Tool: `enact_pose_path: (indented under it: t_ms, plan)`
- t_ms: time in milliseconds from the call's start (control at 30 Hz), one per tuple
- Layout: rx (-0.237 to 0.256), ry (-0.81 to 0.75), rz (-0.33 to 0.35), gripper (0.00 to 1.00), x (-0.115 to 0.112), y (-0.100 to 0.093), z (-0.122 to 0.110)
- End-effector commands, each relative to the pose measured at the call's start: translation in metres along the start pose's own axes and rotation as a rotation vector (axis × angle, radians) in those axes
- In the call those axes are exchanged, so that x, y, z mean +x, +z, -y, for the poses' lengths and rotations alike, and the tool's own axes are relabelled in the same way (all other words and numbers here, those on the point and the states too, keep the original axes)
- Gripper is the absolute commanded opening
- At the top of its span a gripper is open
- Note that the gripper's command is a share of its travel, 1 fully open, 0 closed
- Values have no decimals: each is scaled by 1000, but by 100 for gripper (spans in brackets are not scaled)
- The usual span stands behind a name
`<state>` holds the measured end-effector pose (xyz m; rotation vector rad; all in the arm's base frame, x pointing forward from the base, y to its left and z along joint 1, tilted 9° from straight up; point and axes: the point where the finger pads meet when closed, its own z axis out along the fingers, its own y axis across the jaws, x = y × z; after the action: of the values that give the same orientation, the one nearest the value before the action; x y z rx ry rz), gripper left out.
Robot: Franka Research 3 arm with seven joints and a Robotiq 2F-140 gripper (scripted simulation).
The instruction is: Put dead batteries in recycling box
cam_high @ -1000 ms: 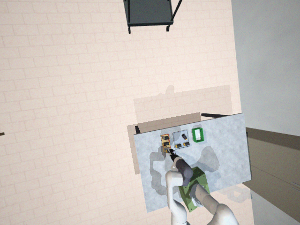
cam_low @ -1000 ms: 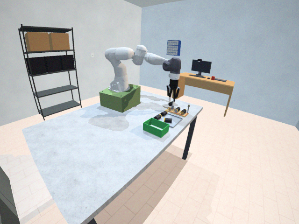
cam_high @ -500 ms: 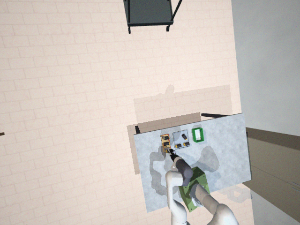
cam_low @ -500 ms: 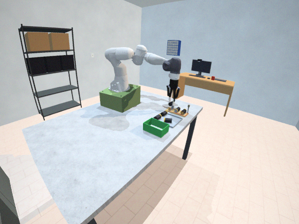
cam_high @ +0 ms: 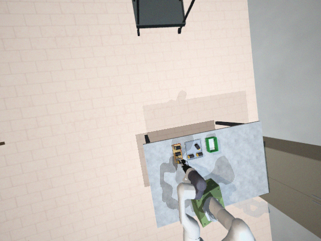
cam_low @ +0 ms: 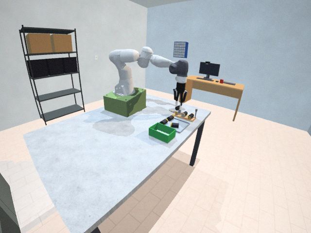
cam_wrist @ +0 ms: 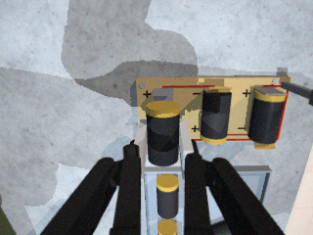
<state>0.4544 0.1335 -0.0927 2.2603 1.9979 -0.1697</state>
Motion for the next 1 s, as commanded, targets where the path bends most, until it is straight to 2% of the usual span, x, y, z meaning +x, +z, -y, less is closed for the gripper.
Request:
enact_pose_path:
  t_ms: [0,133,967]
  plan:
    - [-3,-5,0,16,0,2,-2]
    - [-3,-5,0,16,0,12,-2]
    - [-3,-5,0,16,0,13,-2]
